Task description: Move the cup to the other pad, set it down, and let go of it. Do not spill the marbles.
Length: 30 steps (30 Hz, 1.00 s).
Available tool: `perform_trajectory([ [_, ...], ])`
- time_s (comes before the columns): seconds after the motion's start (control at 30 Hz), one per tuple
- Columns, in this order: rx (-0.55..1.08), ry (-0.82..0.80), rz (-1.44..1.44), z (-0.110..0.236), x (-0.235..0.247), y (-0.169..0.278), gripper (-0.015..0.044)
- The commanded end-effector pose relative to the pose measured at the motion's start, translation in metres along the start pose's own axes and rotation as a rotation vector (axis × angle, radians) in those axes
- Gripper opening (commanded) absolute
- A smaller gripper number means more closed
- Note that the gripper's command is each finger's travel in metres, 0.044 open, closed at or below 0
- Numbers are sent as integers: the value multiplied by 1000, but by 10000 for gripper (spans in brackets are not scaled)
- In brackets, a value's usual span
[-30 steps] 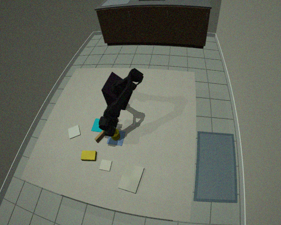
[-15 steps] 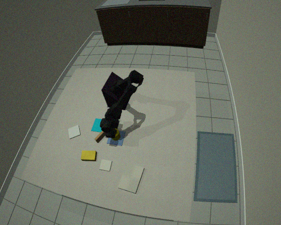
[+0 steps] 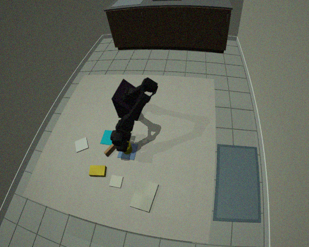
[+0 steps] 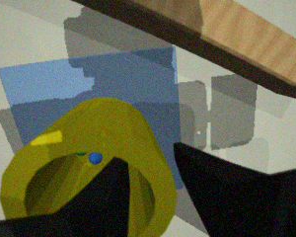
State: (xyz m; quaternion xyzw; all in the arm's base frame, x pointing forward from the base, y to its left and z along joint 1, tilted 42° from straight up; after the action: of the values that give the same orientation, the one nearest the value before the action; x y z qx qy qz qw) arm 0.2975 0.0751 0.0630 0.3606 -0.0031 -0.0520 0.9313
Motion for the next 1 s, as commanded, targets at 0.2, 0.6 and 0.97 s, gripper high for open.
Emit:
perform_trajectory([
  [0.2, 0, -1, 1, 0, 0, 0, 73],
  [0.6, 0, -1, 1, 2, 1, 0, 0],
  [0.97, -6, 0, -2, 37, 3, -1, 0],
])
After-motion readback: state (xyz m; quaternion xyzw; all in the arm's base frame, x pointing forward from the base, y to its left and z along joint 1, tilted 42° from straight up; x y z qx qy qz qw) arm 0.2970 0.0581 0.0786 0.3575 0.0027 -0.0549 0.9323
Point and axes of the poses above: the point midway between the two fingers, 35 mm back from their tips, its own z axis back along the fingers, its own x axis across the jaws, y = z × x, the point moved 7 cm from there along z, back along the fingers, and after that the axes turned 11 degrees about -z, right-handed, at the moved point
